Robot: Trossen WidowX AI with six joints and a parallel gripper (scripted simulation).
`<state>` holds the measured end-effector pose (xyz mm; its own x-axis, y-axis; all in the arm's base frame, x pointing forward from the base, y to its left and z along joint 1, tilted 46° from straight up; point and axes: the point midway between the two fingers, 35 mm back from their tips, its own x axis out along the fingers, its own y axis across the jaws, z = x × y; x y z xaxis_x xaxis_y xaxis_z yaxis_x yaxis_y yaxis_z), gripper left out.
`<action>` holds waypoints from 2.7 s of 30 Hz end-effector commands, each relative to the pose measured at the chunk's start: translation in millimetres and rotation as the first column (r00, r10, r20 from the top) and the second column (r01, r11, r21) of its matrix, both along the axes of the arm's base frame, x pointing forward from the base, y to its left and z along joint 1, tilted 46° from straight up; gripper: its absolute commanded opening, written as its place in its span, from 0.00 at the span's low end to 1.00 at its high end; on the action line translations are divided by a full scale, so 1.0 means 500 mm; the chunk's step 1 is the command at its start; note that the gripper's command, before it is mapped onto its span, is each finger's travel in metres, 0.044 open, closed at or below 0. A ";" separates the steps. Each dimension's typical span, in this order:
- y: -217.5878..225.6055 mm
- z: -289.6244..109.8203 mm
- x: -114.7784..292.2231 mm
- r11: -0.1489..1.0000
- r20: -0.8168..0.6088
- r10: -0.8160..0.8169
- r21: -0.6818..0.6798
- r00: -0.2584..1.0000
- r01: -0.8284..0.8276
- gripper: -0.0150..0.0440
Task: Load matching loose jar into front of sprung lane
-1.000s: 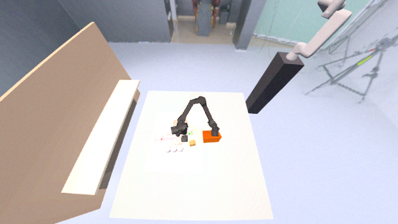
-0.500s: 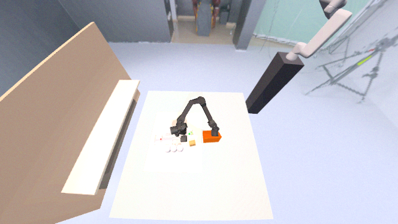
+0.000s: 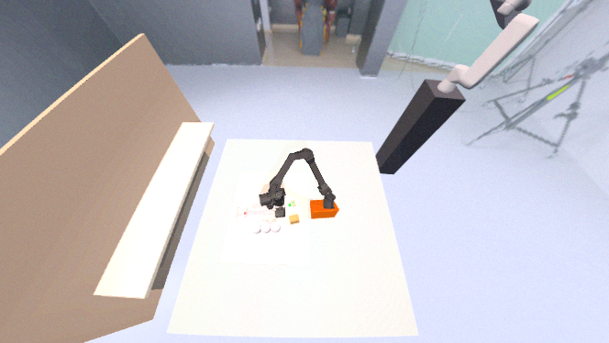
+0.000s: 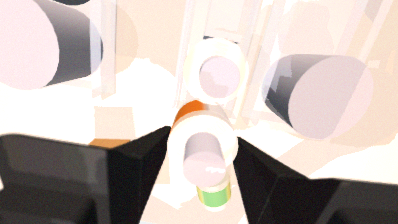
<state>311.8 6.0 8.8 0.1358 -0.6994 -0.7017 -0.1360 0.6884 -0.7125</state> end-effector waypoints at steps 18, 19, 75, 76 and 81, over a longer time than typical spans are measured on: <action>0.008 0.008 0.032 1.000 0.023 0.004 0.003 1.000 -0.004 0.25; 0.008 0.008 0.033 1.000 0.023 0.004 0.003 1.000 -0.004 0.25; 0.019 0.018 0.075 1.000 0.024 0.004 0.003 1.000 -0.004 0.25; 0.019 0.018 0.075 1.000 0.024 0.004 0.003 1.000 -0.004 0.25; 0.019 0.018 0.075 1.000 0.024 0.004 0.003 1.000 -0.004 0.25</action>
